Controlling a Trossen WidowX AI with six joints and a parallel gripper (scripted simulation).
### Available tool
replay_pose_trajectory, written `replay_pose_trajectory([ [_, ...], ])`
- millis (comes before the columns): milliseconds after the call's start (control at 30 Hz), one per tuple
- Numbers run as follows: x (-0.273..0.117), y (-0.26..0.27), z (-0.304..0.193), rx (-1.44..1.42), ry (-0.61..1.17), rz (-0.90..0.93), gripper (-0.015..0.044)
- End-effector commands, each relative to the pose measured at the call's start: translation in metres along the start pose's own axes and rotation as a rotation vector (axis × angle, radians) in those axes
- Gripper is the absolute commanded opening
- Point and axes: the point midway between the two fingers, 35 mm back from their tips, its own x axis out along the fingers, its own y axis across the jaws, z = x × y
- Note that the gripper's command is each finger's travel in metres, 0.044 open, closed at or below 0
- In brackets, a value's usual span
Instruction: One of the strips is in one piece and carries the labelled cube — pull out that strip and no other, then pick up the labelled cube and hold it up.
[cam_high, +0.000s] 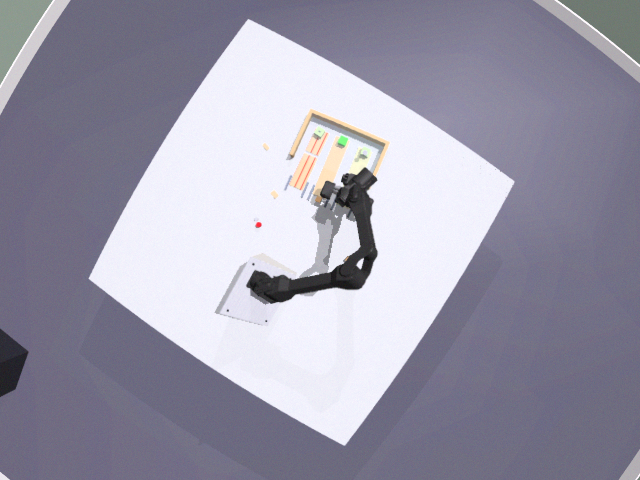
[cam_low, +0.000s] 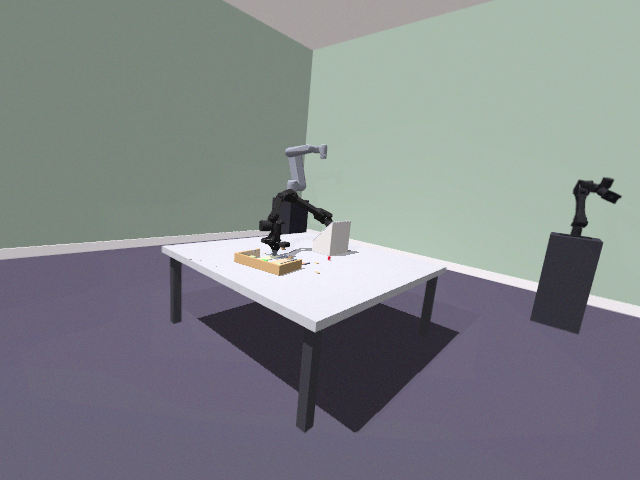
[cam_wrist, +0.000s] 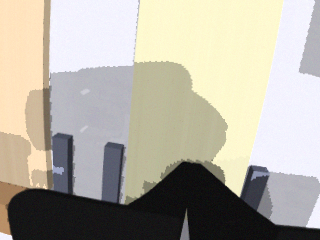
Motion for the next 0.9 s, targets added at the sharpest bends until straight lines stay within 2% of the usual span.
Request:
replay_pose_trajectory([
  [0, 0.0016, 0.0014, -0.0007, -0.005, 0.0, 0.006, 0.0],
  [867, 0.0042, 0.0014, -0.0001, -0.005, 0.0, 0.006, 0.0],
])
